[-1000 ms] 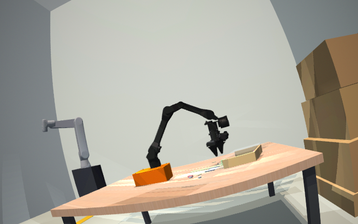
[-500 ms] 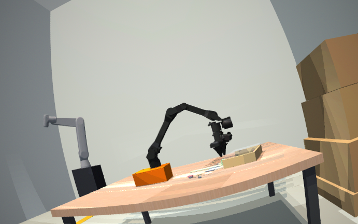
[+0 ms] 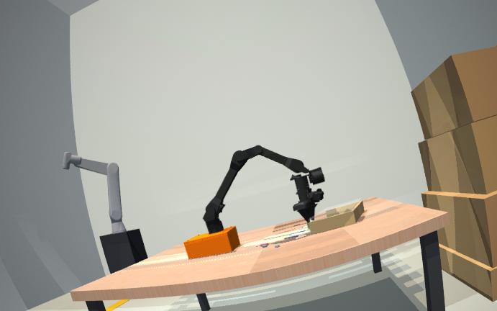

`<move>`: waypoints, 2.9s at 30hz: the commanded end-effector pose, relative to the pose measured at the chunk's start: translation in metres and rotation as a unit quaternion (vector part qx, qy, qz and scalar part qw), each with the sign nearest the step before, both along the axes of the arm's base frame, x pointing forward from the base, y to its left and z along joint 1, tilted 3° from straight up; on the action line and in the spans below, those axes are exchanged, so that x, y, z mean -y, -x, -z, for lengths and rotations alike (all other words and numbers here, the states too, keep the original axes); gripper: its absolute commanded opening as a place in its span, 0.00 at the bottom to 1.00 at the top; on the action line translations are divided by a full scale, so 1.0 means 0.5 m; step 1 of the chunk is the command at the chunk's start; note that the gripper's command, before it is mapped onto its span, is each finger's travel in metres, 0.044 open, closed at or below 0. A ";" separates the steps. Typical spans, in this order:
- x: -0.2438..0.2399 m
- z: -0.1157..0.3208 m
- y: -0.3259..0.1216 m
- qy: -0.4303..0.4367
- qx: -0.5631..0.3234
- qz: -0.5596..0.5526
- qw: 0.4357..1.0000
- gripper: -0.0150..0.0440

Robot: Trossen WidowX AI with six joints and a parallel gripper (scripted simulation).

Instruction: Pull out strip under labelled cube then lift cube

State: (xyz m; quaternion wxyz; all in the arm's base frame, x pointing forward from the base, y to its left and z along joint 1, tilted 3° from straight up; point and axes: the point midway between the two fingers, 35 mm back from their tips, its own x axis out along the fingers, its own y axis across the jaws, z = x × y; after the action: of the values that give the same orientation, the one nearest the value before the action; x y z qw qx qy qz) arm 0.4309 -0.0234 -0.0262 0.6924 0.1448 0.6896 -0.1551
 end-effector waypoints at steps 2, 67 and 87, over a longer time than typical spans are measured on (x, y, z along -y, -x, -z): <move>0.001 0.024 0.004 0.001 -0.005 -0.002 1.000 0.68; -0.013 -0.044 0.226 0.001 -0.010 -0.002 1.000 0.25; -0.015 -0.115 0.250 0.001 -0.010 -0.002 1.000 0.25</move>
State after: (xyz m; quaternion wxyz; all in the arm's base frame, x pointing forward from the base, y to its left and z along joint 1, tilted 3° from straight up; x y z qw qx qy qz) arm 0.3052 -0.0154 0.0285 0.6836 0.1404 0.6995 -0.1538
